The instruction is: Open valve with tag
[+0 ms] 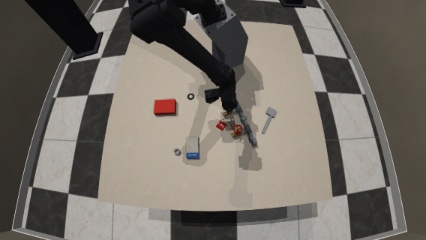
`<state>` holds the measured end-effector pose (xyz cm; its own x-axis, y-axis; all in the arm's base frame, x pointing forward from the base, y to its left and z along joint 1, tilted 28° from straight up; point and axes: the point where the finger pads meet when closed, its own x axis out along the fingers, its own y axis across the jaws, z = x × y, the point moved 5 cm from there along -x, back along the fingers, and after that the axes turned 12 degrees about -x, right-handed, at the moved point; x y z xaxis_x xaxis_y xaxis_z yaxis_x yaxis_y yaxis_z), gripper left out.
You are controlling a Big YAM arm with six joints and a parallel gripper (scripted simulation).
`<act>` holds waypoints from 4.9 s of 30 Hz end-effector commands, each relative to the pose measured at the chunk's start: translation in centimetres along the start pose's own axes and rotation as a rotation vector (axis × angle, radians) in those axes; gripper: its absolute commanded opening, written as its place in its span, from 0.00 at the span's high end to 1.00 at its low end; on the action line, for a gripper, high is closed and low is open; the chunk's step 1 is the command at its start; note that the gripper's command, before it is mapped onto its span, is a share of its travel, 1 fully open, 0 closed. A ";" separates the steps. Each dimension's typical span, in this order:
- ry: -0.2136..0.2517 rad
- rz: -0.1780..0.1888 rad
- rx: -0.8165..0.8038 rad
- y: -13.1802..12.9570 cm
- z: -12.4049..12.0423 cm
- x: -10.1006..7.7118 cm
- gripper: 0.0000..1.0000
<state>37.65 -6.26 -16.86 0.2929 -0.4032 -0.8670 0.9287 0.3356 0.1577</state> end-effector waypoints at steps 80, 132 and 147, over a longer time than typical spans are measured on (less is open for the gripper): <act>-0.010 -0.006 -2.896 0.1 0.1 0.1 0.00; 0.006 -0.005 -1.918 -0.2 -0.2 0.0 0.00; -0.012 0.011 -1.028 -0.2 -0.2 0.0 0.00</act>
<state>38.36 -6.15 -16.71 0.3225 -0.3934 -0.8609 0.0124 0.9112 -0.4118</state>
